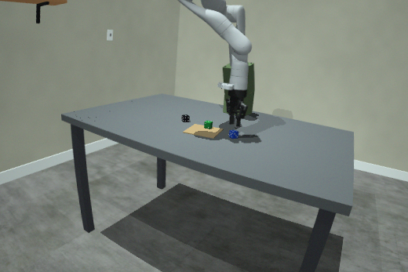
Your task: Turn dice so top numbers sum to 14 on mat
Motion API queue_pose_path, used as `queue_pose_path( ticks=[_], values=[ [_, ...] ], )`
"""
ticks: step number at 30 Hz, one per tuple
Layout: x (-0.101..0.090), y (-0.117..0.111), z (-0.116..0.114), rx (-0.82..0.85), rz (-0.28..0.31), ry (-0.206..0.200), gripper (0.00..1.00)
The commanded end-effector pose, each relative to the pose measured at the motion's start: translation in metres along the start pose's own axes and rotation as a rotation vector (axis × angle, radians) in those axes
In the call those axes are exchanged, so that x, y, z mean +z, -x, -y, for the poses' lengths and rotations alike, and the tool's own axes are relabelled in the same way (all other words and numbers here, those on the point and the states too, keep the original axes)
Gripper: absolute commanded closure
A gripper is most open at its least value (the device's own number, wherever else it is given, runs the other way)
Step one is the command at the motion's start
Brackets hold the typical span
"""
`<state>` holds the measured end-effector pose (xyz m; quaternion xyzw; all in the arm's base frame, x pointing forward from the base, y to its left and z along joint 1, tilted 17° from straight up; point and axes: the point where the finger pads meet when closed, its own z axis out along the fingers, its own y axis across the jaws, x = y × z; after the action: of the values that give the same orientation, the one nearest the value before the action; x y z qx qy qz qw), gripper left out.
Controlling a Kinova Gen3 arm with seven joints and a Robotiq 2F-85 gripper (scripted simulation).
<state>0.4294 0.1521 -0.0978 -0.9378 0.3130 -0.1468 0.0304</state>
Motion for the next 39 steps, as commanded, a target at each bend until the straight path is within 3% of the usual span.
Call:
queue_pose_path(
  ticks=[1,39],
  values=[
    [0.0046,0.0024,-0.0009,0.0,0.004,0.003,0.54],
    [0.0128,0.0025,-0.0009,0.0,0.004,0.003,0.54]
  ],
)
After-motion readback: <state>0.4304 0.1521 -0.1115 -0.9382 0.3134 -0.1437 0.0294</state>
